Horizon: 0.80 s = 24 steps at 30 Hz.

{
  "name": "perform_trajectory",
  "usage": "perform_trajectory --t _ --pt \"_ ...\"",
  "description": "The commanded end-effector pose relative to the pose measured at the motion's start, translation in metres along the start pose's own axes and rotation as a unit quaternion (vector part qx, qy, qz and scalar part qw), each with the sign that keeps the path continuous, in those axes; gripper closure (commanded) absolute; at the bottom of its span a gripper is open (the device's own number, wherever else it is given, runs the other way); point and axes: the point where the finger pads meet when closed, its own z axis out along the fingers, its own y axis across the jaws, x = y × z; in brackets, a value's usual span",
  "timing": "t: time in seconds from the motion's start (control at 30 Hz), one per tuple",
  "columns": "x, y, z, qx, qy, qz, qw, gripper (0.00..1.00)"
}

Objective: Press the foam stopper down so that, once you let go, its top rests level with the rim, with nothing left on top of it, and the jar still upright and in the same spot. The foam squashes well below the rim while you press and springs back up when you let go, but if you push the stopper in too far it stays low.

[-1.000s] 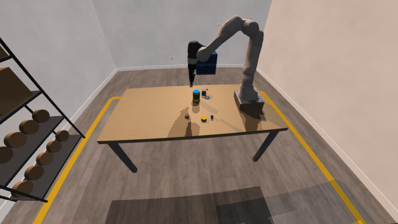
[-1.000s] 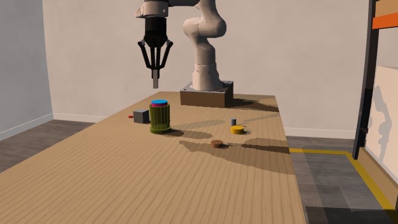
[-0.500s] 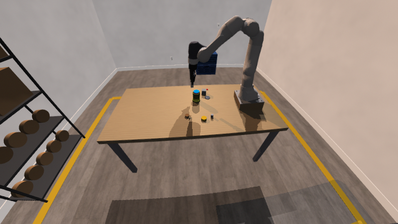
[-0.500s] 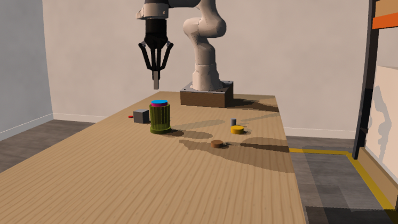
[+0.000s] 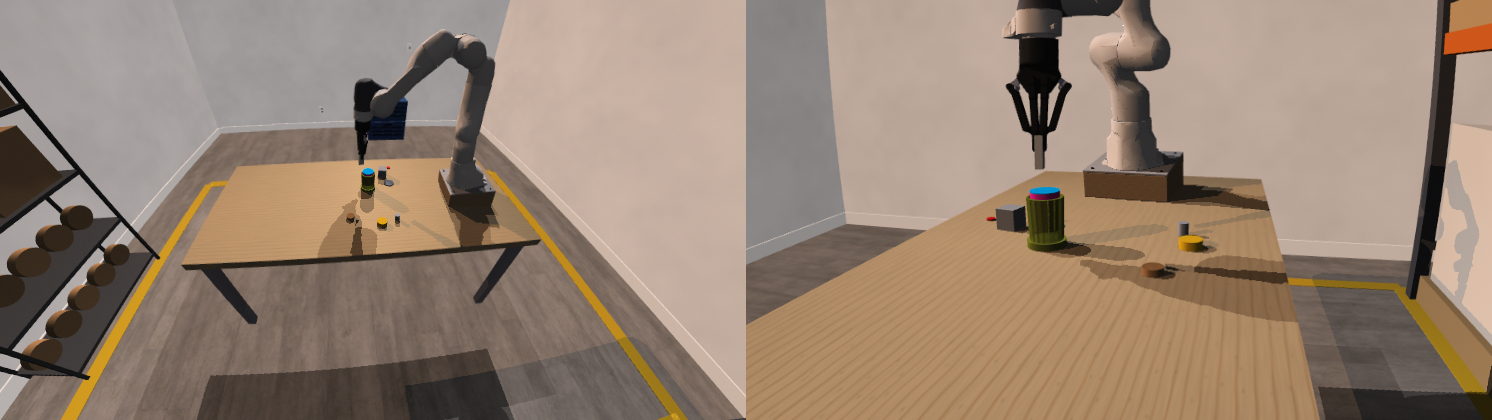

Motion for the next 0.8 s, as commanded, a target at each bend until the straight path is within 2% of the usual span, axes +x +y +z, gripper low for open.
perform_trajectory --t 0.0,0.77 --pt "0.0001 -0.0012 -0.0004 0.0 -0.002 0.011 1.0 1.0" --pt "0.0092 -0.0007 0.0044 -0.001 0.003 0.033 0.999 1.0"
